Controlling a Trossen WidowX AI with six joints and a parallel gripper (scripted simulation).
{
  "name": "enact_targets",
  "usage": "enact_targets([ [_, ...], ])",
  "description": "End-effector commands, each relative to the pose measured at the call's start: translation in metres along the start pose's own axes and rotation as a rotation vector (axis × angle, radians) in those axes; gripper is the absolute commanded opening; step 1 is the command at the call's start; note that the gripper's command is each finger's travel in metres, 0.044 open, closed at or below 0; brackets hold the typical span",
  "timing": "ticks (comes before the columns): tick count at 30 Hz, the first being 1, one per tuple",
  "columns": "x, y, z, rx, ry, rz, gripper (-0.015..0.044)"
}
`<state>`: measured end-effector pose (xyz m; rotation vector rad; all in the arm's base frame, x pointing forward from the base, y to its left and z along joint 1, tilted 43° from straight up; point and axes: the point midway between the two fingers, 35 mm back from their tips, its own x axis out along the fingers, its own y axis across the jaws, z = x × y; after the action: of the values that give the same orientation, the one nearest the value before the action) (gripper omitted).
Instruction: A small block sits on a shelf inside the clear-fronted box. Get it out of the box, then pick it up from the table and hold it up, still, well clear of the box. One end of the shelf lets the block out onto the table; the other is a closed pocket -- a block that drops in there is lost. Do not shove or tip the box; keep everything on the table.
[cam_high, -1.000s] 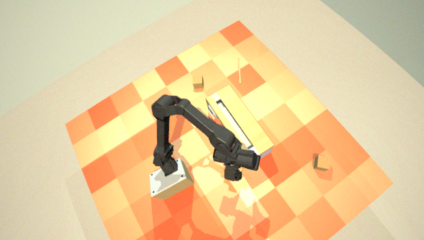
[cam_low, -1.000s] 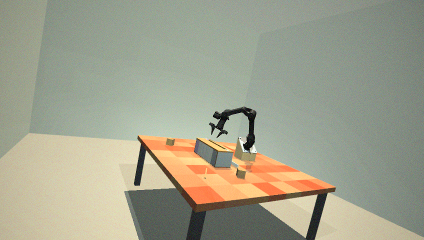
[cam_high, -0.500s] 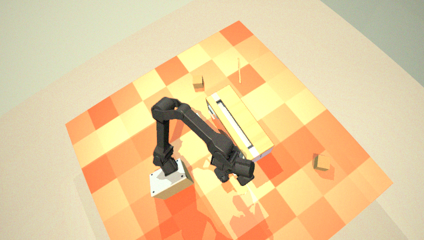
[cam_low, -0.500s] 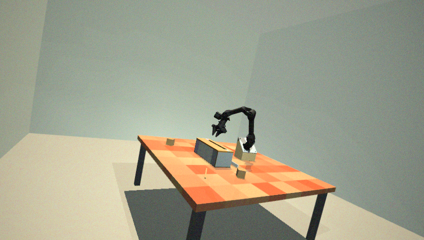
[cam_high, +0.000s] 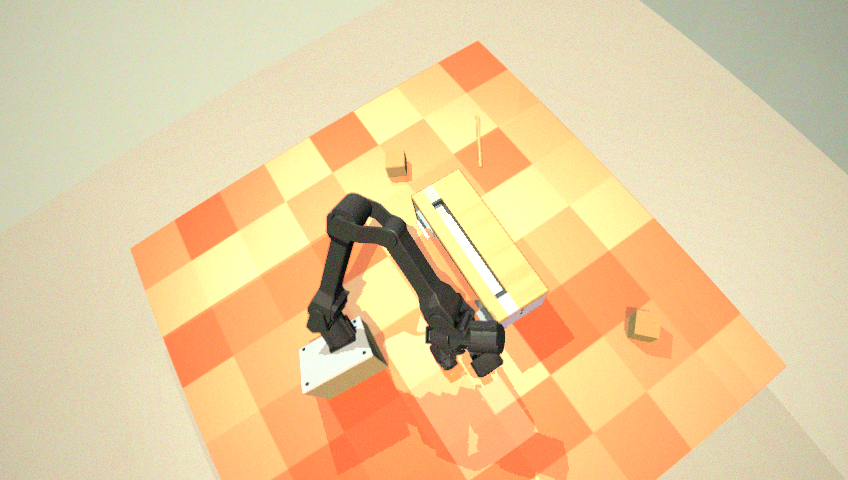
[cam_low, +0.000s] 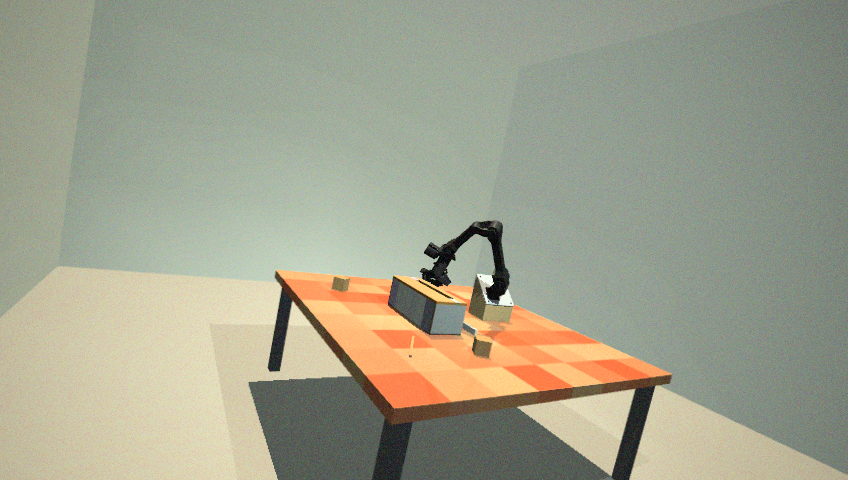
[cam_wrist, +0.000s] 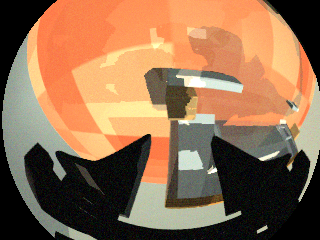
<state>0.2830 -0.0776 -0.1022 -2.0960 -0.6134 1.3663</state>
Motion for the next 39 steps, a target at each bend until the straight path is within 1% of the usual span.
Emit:
enact_targets([
  [1,0.001,0.001,-0.003,-0.006,0.018,0.004,0.0285],
  [39,0.057,-0.001,0.019,-0.005,0.019,0.001,0.0285],
])
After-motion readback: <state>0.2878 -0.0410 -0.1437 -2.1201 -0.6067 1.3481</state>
